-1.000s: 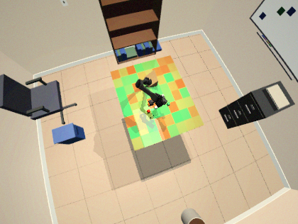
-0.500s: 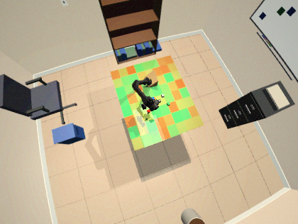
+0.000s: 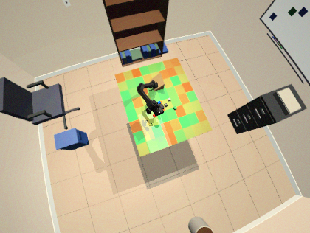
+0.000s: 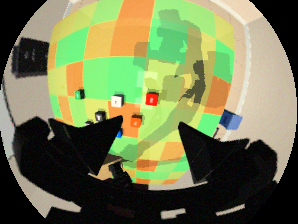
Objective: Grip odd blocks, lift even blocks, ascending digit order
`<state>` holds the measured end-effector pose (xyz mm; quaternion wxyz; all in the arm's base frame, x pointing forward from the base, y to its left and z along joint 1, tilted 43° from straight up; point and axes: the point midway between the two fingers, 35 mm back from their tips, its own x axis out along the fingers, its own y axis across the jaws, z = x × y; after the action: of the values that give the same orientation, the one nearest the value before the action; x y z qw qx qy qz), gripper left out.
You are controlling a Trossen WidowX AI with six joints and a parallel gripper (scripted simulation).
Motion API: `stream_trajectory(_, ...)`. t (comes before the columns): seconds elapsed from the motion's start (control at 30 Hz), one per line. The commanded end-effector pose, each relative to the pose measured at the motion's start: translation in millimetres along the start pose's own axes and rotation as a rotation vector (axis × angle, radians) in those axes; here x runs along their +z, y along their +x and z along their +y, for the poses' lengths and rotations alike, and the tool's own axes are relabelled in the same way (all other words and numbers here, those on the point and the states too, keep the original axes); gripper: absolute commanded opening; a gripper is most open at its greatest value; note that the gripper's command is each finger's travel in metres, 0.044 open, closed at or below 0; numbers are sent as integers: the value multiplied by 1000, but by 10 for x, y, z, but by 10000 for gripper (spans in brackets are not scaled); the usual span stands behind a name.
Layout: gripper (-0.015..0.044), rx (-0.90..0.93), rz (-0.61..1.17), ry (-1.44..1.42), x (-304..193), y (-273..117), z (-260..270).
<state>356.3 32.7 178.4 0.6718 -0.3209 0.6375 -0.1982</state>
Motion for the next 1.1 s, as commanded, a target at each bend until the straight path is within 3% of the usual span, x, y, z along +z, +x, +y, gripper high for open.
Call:
stream_trajectory(0.0, 400, -3, 2, -7, -3, 4, -7)
stream_trajectory(0.33, 400, 3, 1, -15, 53, -11, 146)
stream_trajectory(0.53, 400, 25, -1, -59, 245, -92, 1163)
stream_trajectory(0.83, 400, 32, 16, 12, 152, -84, 2579)
stream_trajectory(1.07, 400, 30, 19, 26, 105, -68, 2764)
